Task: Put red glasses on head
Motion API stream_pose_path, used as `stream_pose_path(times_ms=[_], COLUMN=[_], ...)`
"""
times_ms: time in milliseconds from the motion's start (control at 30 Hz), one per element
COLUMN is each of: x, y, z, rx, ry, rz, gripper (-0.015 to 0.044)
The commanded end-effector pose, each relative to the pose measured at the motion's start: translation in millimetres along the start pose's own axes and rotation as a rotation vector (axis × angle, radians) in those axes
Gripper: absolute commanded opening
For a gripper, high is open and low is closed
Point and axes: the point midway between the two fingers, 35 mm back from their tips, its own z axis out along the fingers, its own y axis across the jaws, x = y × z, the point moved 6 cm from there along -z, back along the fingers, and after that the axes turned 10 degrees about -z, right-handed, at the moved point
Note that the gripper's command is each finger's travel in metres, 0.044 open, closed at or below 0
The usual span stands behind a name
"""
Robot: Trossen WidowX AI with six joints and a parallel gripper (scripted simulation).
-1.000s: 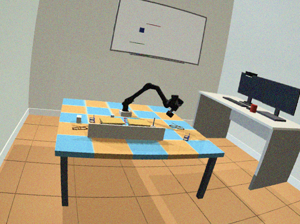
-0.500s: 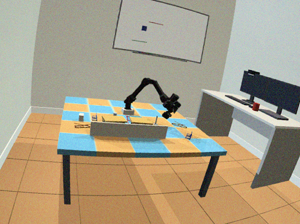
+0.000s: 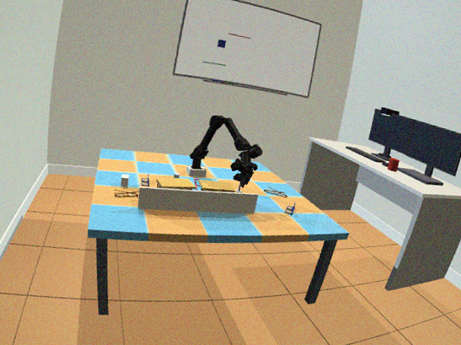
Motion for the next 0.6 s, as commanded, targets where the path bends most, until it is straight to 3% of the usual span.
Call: stream_pose_path(times_ms=[0,400,567], x=[-37,-140,-144], y=[-32,-112,-119], z=[-5,-45,-51], rx=[0.253,0.785,0.812], ry=[0.082,-0.001,-0.01], rz=[0.191,0.745,0.777], gripper=[0.02,0.02,0.02])
